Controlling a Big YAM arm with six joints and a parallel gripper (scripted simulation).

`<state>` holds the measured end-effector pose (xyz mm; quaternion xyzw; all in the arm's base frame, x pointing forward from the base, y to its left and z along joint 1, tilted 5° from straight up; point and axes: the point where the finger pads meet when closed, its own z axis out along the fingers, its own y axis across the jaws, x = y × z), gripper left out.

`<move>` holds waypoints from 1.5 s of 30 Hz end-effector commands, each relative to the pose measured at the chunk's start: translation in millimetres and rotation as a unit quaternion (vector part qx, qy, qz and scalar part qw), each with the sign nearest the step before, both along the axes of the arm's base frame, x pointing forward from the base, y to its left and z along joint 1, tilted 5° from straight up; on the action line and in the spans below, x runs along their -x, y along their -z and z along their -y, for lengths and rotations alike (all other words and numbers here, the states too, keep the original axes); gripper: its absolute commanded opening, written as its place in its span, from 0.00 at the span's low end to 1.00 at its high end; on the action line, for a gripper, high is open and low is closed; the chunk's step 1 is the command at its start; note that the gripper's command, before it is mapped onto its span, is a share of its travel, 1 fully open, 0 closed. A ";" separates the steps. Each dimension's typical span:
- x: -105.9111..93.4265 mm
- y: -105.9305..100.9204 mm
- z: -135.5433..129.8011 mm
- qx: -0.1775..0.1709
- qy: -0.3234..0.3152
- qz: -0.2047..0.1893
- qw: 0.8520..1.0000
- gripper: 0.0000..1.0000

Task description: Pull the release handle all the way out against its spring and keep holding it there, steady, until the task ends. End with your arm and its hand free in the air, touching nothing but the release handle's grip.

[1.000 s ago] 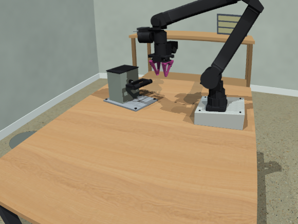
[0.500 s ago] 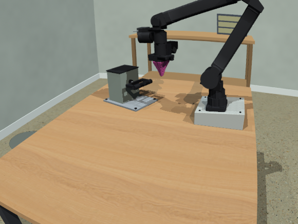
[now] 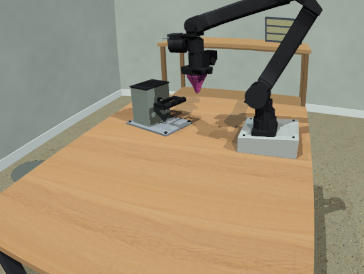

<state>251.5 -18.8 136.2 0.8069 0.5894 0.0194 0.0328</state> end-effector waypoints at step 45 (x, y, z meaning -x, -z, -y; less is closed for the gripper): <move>-27.4 -10.5 4.3 0.030 -0.449 -0.014 0.893 0.00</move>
